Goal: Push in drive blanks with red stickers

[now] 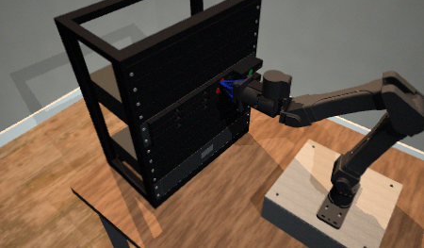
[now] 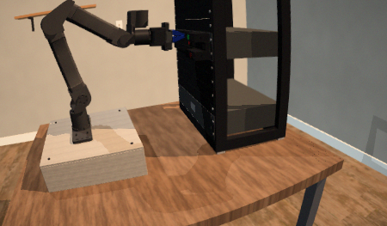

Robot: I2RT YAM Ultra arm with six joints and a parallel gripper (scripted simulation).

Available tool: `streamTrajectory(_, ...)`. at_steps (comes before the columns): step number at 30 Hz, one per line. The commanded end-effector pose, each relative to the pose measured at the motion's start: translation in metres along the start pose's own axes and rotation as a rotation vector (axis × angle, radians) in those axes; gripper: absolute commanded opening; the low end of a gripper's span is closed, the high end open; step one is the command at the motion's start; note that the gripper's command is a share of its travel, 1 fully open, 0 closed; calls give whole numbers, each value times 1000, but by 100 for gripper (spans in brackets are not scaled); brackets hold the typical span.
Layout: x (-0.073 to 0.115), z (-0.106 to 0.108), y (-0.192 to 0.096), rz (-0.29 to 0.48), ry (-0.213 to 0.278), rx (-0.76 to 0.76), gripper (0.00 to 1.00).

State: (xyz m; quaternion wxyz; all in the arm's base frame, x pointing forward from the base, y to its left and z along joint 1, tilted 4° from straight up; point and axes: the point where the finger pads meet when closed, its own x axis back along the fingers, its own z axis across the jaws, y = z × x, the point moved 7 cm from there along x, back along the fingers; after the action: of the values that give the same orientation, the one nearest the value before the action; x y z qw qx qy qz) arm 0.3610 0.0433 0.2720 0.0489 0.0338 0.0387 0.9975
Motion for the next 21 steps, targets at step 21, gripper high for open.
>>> streamTrajectory(21,2,35,13,-50,103,-26,0)
